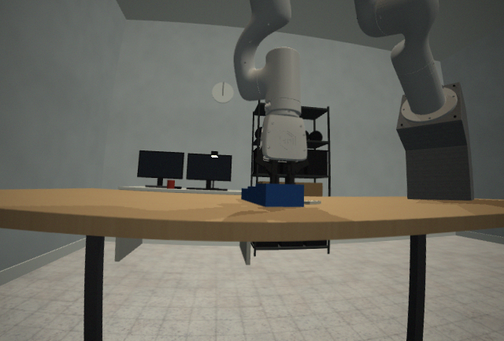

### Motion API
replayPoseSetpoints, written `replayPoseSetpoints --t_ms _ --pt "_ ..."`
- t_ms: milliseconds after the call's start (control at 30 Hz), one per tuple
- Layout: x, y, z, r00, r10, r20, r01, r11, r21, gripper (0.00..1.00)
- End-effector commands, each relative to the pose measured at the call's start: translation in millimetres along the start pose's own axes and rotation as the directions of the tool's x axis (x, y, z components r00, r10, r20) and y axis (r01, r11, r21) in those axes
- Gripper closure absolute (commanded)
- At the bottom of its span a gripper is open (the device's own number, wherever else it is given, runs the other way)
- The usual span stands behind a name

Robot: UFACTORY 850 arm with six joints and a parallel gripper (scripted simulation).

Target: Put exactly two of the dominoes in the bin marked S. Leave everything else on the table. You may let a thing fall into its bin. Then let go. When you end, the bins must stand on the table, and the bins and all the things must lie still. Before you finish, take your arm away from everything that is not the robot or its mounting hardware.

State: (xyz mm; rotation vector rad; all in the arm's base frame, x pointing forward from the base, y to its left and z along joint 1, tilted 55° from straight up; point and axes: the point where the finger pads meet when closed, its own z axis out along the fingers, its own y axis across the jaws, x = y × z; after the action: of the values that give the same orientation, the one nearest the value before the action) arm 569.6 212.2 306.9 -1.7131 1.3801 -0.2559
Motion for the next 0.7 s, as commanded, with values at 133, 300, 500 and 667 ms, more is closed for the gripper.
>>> replayPoseSetpoints --t_ms 133,300,500,667 --pt "0.0 -0.8 1.1 1.000 0.000 0.000 0.000 1.000 0.002 1.00" --pt "0.0 -0.7 1.1 1.000 0.000 0.000 0.000 1.000 0.002 0.69" --pt "0.0 -0.7 1.1 1.000 0.000 0.000 0.000 1.000 0.002 0.69" --pt "0.0 -0.7 1.1 1.000 0.000 0.000 0.000 1.000 0.002 0.69"
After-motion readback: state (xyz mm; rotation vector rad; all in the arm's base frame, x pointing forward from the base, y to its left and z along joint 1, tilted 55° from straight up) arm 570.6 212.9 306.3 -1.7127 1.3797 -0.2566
